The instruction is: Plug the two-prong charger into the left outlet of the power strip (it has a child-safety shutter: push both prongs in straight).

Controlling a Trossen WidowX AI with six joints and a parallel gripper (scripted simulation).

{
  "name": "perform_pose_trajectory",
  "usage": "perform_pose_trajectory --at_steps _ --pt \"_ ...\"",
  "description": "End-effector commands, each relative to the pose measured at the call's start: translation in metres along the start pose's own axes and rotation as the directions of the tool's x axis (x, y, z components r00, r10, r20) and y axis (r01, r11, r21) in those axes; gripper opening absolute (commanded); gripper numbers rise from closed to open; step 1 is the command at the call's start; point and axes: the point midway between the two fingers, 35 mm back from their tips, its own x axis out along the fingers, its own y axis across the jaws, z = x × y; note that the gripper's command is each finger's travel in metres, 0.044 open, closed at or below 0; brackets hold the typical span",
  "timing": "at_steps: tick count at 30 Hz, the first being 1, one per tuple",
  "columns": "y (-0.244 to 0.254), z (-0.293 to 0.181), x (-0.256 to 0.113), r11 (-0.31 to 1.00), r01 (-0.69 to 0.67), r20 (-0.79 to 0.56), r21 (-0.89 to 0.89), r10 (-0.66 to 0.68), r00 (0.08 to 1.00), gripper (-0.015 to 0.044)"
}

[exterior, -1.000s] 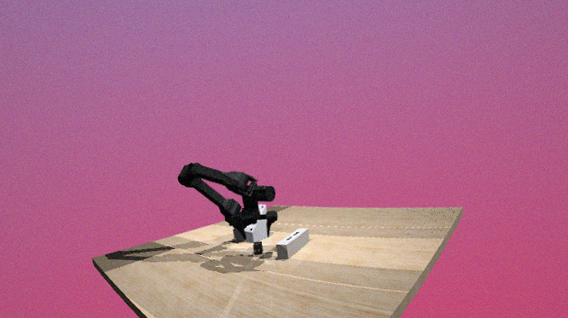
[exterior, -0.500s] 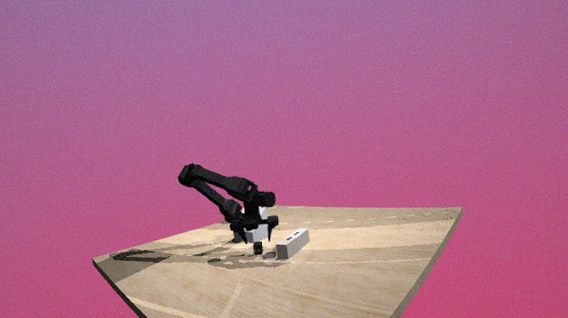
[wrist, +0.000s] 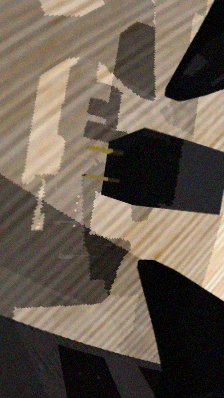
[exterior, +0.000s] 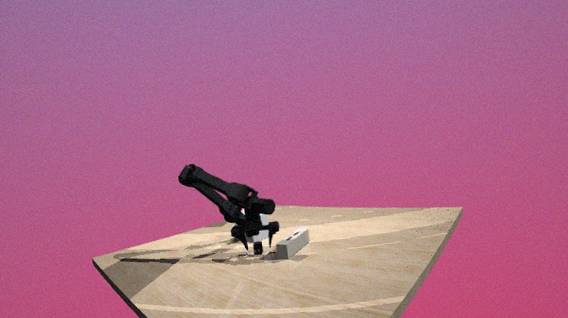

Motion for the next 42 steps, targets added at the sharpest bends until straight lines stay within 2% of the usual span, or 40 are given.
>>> perform_pose_trajectory --at_steps 1,5,17,24,27,42 --pt "-0.002 0.000 0.008 1.000 0.007 0.002 -0.004 -0.007 1.000 0.0440" --pt "-0.002 0.000 0.010 1.000 0.007 0.002 -0.004 -0.007 1.000 0.0440" --pt "-0.001 0.000 0.007 1.000 0.002 0.000 0.000 -0.002 1.000 0.0125" --pt "-0.001 0.000 0.007 1.000 0.002 0.000 0.000 -0.002 1.000 0.0078" --pt "-0.001 0.000 0.003 1.000 0.002 -0.001 0.000 -0.002 1.000 0.0000" --pt "0.002 -0.005 -0.047 1.000 0.005 -0.001 -0.004 -0.005 1.000 0.0000"
